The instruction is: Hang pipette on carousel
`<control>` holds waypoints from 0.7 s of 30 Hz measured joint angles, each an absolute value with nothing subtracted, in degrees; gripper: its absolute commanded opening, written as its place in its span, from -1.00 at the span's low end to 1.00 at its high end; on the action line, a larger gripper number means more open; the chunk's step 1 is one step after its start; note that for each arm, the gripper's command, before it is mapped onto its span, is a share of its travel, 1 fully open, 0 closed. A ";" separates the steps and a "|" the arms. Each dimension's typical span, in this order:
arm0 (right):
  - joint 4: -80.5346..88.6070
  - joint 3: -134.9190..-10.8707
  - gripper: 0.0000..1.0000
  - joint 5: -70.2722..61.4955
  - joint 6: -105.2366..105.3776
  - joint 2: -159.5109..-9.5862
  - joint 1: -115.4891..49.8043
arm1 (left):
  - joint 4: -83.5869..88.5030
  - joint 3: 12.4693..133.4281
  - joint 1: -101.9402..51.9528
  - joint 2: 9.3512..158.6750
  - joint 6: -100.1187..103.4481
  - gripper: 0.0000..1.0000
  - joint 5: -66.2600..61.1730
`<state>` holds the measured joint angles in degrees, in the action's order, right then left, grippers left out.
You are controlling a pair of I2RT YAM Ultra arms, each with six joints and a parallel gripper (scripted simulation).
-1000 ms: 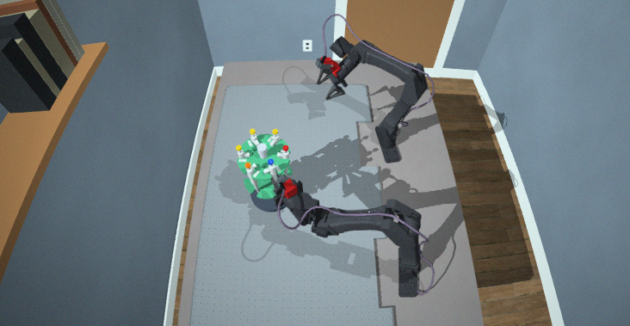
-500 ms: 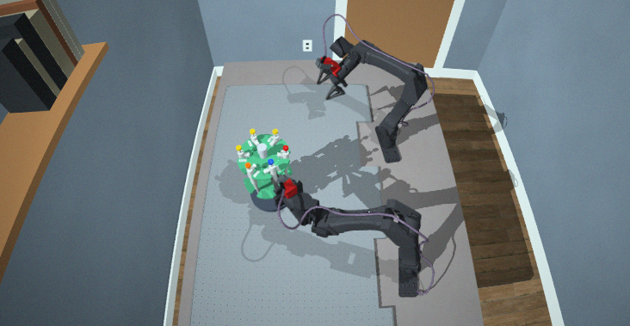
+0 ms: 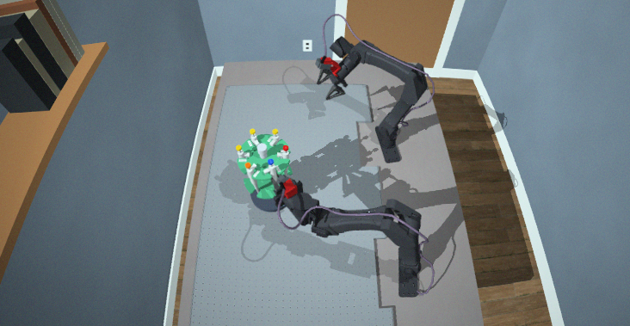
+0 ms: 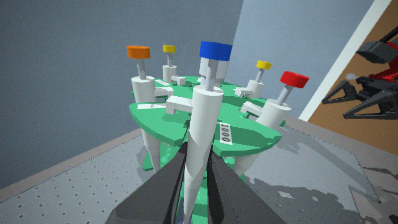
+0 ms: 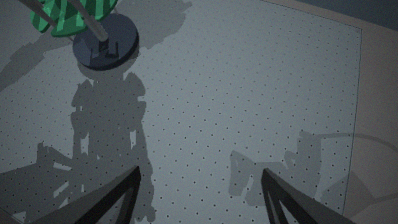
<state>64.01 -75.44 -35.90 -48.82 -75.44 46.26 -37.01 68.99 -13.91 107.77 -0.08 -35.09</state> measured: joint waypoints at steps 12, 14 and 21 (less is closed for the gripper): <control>64.01 -75.44 1.00 -35.90 -48.82 -75.44 46.26 | -35.40 75.16 -10.46 112.44 -0.16 -0.77 -47.16; 64.01 -75.44 1.00 -35.90 -48.82 -75.44 46.26 | -35.42 75.24 -10.50 112.42 -0.16 -0.77 -48.01; 64.01 -75.44 1.00 -35.90 -48.82 -75.44 46.26 | -35.42 75.33 -10.50 112.42 -0.16 -0.77 -48.99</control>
